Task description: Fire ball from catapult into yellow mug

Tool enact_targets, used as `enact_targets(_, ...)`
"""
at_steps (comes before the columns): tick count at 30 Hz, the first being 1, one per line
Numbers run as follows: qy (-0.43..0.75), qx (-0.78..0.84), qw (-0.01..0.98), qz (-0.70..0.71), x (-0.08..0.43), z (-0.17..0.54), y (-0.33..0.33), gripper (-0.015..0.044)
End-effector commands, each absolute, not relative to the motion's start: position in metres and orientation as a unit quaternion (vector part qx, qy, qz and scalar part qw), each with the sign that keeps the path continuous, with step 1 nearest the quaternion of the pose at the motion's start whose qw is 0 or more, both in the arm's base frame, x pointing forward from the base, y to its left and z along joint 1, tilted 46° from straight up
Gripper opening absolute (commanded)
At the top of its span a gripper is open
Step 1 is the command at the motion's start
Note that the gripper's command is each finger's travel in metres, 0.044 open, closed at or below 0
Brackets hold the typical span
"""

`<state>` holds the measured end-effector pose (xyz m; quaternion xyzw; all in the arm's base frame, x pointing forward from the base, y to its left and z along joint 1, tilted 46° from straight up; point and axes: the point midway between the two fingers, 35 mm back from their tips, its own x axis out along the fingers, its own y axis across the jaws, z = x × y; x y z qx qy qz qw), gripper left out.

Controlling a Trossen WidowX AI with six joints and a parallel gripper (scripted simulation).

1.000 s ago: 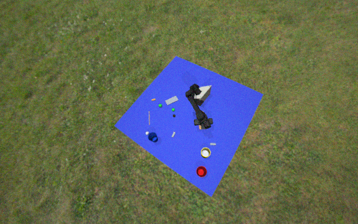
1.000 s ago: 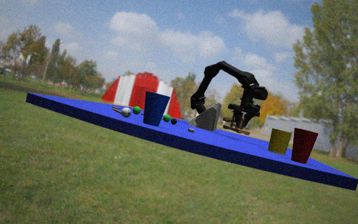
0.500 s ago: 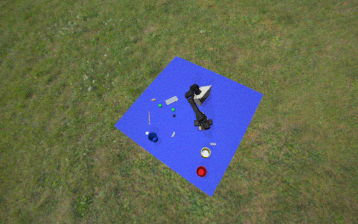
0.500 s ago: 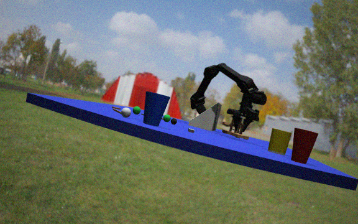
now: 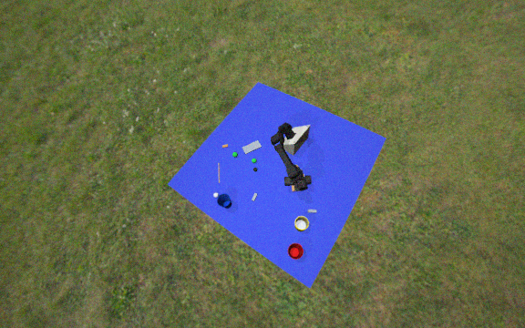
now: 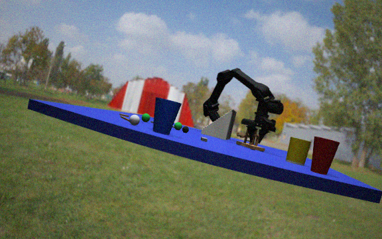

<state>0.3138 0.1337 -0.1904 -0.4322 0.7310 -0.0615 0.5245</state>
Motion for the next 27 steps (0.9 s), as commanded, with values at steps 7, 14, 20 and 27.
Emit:
enact_targets(7,0.730,-0.432,0.526,-0.061,0.314,-0.190,0.135,0.0184)
enact_targets(14,0.730,-0.432,0.526,-0.061,0.314,-0.190,0.135,0.0368)
enact_targets(20,0.731,-0.431,0.526,-0.060,0.321,-0.146,0.181,0.0440)
enact_targets(27,0.728,-0.435,0.527,-0.056,0.322,-0.131,0.196,0.0440)
